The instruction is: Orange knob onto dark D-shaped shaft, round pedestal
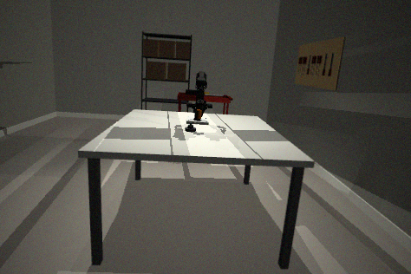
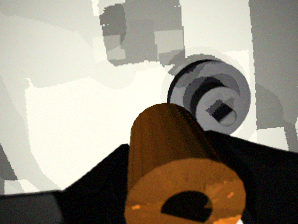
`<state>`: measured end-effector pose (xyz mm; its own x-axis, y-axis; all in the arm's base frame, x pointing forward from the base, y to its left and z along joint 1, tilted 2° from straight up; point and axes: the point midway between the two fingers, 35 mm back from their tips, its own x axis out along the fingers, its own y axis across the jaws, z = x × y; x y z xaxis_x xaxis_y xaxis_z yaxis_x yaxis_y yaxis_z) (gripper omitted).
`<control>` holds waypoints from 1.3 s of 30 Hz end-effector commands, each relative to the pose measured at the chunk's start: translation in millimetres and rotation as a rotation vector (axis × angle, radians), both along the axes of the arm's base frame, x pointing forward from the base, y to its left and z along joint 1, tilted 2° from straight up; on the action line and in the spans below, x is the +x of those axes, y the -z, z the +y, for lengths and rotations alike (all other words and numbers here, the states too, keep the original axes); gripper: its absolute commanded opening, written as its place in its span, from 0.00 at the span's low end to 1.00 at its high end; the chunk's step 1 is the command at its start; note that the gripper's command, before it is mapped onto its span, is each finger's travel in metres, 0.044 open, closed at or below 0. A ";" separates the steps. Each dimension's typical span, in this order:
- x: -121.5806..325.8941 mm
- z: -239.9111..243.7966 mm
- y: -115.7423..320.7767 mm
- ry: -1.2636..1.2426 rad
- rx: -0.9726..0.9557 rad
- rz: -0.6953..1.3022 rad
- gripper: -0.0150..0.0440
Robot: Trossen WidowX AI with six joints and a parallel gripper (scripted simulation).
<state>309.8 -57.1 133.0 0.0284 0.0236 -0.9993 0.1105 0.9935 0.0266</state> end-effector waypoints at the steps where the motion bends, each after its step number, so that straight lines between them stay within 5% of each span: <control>1: -3.0 -11.8 2.7 -0.002 -0.003 -0.006 0.25; 16: -19.0 -53.3 17.5 -0.002 -0.006 -0.005 0.25; 39: -17.2 -53.9 41.4 0.001 -0.006 -0.005 0.25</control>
<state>291.8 -110.6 92.0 0.0338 0.0181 -0.9993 0.1110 0.9936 0.0217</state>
